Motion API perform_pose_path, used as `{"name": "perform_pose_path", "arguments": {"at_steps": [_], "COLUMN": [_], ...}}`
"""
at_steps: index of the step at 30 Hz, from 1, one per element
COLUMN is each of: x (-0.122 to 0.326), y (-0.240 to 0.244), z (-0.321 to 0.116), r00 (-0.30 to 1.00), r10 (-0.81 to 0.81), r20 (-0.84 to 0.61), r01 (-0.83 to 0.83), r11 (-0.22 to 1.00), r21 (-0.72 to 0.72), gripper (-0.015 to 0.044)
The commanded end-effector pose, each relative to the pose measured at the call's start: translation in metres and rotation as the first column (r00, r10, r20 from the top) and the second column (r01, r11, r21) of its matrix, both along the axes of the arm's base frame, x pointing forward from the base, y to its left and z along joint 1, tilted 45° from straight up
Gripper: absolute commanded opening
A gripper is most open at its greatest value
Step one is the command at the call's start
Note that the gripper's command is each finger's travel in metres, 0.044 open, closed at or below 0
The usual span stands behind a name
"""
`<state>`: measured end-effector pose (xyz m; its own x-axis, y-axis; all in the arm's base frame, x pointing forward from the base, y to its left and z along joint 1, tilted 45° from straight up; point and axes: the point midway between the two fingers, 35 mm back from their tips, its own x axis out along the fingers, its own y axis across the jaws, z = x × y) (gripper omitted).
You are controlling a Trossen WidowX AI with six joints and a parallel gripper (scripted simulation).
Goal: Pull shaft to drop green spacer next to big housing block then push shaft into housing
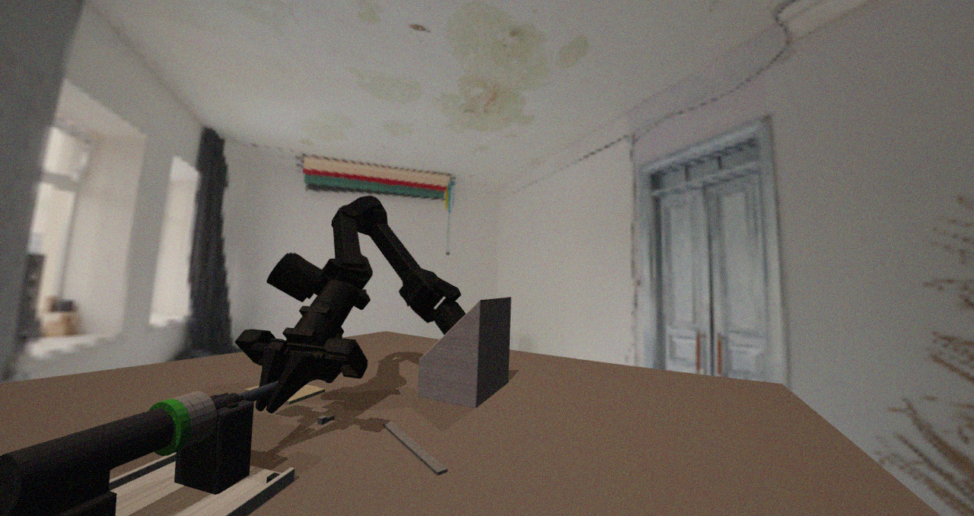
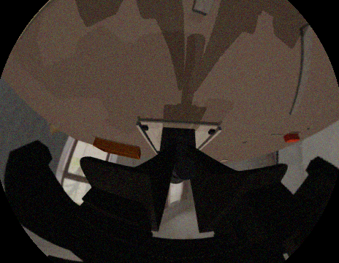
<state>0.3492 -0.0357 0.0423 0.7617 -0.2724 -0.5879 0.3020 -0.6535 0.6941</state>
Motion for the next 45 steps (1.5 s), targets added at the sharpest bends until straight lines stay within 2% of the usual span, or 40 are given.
{"name": "perform_pose_path", "arguments": {"at_steps": [1,45], "x": [-0.0006,-0.0044], "y": [-0.0003,-0.0015], "z": [0.0009,0.0013], "r00": [1.000,1.000], "r10": [0.001,0.001], "r20": [0.001,0.001], "r01": [-0.001,-0.001], "r11": [1.000,1.000], "r21": [-0.003,-0.003], "gripper": [0.0000,0.0000]}}
